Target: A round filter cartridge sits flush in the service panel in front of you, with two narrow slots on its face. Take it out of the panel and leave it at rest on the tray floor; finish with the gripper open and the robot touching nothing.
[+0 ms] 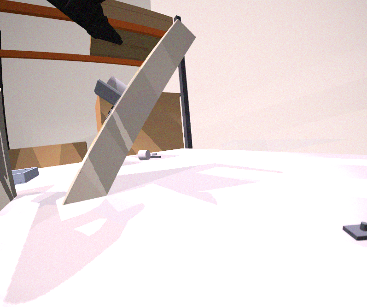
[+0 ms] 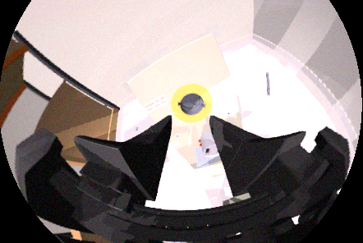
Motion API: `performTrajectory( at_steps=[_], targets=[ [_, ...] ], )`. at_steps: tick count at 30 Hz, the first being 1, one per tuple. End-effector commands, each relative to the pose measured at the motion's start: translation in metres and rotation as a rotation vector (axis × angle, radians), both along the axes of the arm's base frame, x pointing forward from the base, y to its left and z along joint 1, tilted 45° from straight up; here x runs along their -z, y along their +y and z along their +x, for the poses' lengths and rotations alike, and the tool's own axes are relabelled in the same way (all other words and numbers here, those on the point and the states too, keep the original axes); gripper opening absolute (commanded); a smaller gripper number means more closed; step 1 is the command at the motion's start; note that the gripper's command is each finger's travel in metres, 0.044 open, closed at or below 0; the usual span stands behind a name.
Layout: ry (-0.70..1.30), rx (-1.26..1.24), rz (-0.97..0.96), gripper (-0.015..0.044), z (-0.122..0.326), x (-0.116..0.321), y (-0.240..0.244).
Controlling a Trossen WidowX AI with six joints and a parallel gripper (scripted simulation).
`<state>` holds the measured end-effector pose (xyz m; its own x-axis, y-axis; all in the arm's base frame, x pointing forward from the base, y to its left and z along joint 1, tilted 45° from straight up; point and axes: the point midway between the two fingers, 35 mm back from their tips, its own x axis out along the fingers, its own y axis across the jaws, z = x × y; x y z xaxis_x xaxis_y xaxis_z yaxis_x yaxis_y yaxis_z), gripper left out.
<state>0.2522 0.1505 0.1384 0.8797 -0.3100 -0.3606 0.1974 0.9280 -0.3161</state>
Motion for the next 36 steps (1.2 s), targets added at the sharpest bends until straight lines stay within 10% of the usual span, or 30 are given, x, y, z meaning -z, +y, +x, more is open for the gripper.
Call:
performTrajectory(
  at_steps=[1,6,11,16,36],
  targets=[
    [-0.016,-0.004,0.017,0.0302,-0.006,-0.03,0.027],
    [-0.02,-0.006,0.017,0.0434,-0.009,-0.04,0.035],
    [0.196,0.015,-0.18,0.0305,-0.012,0.003,-0.002],
    [0.497,0.048,-0.387,0.0305,-0.03,0.05,-0.053],
    [0.512,0.048,-0.39,0.0305,-0.016,0.066,-0.066]
  ],
)
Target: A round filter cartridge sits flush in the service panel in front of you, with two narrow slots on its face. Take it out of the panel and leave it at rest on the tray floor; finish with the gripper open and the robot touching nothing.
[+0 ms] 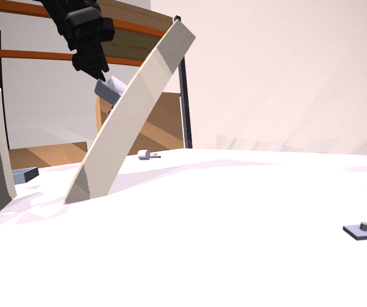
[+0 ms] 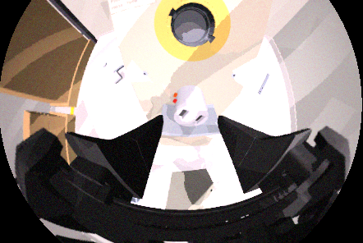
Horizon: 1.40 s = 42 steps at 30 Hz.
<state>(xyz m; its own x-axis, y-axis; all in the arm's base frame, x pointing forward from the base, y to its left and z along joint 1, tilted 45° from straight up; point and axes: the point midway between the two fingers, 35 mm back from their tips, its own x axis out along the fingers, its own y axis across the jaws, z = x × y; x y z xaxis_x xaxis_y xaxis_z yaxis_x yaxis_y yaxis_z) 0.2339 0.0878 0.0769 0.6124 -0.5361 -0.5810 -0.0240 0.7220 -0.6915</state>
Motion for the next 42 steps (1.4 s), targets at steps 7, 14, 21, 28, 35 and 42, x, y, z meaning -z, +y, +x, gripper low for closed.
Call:
performTrajectory(
  at_steps=[7,14,21,28,35,42],
  targets=[
    [0.007,0.0,-0.004,0.0305,0.009,0.011,-0.01],
    [0.004,0.0,-0.006,0.0305,0.016,0.016,-0.017],
    [-0.003,0.002,-0.004,0.0252,0.018,0.016,-0.018],
    [-0.003,0.002,-0.004,0.0186,0.018,0.016,-0.018],
    [-0.003,0.002,-0.004,0.0022,0.02,0.013,-0.015],
    [-0.002,0.002,-0.005,0.0,0.029,0.0,-0.002]
  ],
)
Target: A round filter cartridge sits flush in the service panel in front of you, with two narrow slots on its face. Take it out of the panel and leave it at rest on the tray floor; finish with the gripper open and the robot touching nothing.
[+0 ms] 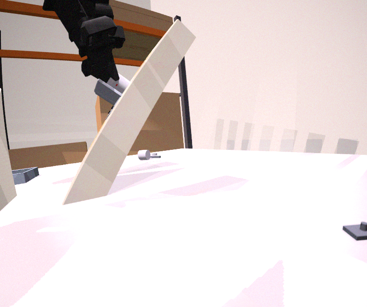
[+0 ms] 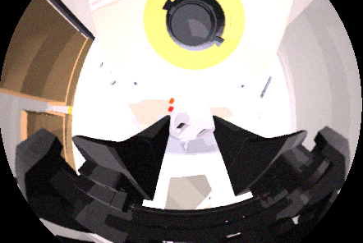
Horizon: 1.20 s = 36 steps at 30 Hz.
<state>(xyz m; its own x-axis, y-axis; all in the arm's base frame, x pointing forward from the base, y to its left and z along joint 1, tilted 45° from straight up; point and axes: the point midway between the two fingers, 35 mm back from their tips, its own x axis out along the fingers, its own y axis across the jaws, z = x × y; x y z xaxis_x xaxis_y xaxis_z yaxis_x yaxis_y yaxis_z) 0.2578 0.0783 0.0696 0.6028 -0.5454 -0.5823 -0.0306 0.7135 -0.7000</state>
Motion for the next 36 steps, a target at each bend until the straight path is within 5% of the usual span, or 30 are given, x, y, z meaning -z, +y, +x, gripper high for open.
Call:
performTrajectory(
  at_steps=[1,21,36],
  targets=[
    [-0.015,-0.002,0.008,0.0,0.005,-0.007,0.008],
    [-0.011,-0.002,0.008,0.0,-0.047,-0.06,0.058],
    [-0.012,-0.002,0.012,0.0,-0.043,-0.014,0.099]
  ],
)
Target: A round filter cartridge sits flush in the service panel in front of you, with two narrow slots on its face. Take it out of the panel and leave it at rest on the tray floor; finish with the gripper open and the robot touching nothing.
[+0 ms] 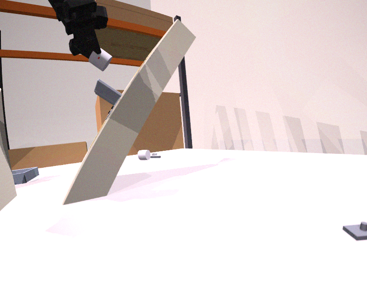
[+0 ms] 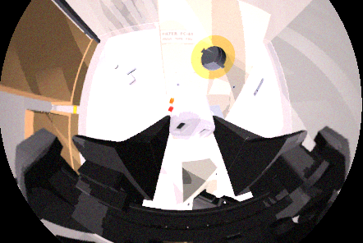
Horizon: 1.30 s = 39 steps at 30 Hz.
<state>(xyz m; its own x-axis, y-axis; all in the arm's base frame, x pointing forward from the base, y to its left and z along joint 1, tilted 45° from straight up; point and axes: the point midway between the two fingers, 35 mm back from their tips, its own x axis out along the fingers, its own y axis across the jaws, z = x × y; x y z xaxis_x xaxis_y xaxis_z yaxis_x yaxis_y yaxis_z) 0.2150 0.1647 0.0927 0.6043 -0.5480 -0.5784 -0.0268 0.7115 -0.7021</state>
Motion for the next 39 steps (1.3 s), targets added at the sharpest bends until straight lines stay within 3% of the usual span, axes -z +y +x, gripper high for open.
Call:
performTrajectory(
  at_steps=[1,9,33,39],
  targets=[
    [-0.008,-0.004,0.016,0.0,0.0,0.013,0.015],
    [0.021,-0.015,-0.002,0.0,-0.002,0.03,0.021],
    [0.742,-0.761,-0.117,0.0,-0.117,0.169,0.094],
    [0.779,-0.818,-0.124,0.0,-0.125,0.176,0.097]
  ],
)
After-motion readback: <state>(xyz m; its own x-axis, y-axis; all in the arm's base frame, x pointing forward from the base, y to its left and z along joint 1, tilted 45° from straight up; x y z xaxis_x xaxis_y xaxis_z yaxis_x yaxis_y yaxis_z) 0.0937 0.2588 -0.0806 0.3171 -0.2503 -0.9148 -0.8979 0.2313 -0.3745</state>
